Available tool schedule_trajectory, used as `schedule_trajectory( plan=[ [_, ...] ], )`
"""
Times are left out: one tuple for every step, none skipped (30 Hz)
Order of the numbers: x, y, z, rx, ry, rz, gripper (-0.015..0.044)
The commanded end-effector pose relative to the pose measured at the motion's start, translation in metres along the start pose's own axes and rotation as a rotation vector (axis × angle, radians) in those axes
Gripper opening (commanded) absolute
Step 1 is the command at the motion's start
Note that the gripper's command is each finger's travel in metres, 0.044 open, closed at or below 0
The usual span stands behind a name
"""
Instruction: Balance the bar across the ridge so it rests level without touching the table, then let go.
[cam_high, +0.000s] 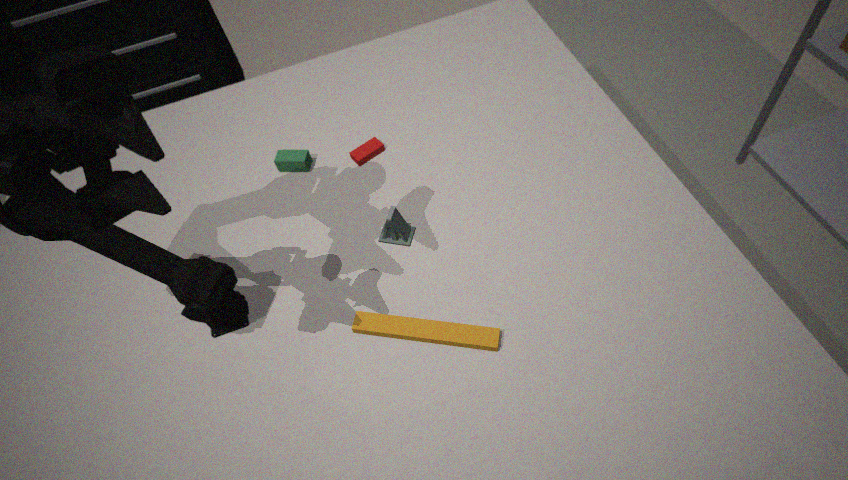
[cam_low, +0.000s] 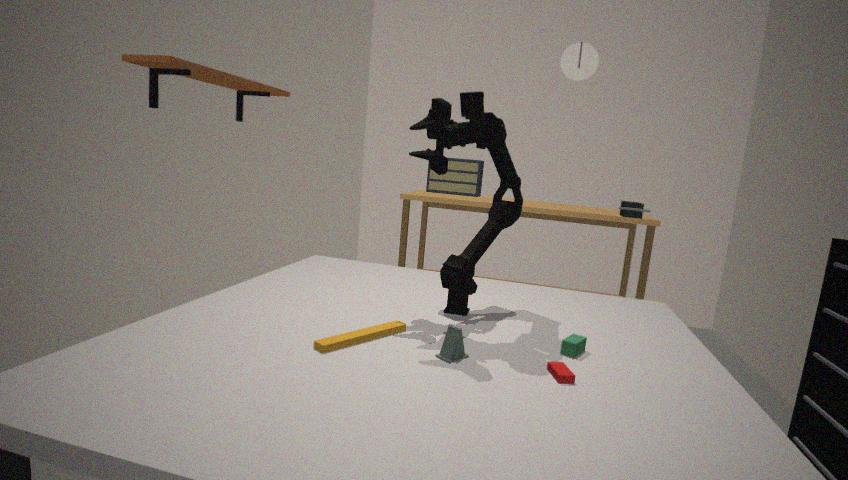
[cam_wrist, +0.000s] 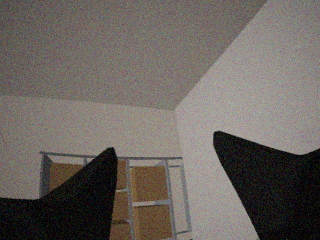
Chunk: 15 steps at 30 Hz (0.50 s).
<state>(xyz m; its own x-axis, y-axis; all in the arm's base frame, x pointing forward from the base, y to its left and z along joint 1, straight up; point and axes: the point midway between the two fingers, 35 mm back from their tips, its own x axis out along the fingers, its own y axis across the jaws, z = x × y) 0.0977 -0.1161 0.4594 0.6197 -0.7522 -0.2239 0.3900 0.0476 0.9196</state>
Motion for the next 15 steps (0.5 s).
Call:
schedule_trajectory(
  plan=[
    [0.023,-0.004,-0.013,-0.083,0.051,-0.054,0.0315],
    [0.028,-0.004,-0.017,-0.095,0.065,-0.056,0.0315],
    [0.034,-0.004,-0.021,-0.107,0.08,-0.058,0.0315],
    [0.039,-0.005,-0.025,-0.122,0.095,-0.062,0.0315],
    [0.045,-0.006,-0.028,-0.142,0.108,-0.073,0.0315],
    [0.05,-0.008,-0.031,-0.165,0.12,-0.087,0.0315],
    [0.056,-0.009,-0.034,-0.188,0.132,-0.101,0.0315],
    [0.061,-0.011,-0.037,-0.211,0.144,-0.115,0.0315],
    [0.066,-0.013,-0.041,-0.234,0.157,-0.13,0.0315],
    [0.071,-0.015,-0.044,-0.257,0.169,-0.144,0.0315],
    [0.076,-0.018,-0.047,-0.28,0.182,-0.157,0.0315],
    [0.081,-0.02,-0.05,-0.302,0.195,-0.171,0.0315],
    [0.086,-0.022,-0.053,-0.325,0.209,-0.184,0.0315],
    [0.091,-0.025,-0.057,-0.348,0.223,-0.198,0.0315],
    [0.095,-0.027,-0.06,-0.37,0.236,-0.211,0.0315]
  ],
)
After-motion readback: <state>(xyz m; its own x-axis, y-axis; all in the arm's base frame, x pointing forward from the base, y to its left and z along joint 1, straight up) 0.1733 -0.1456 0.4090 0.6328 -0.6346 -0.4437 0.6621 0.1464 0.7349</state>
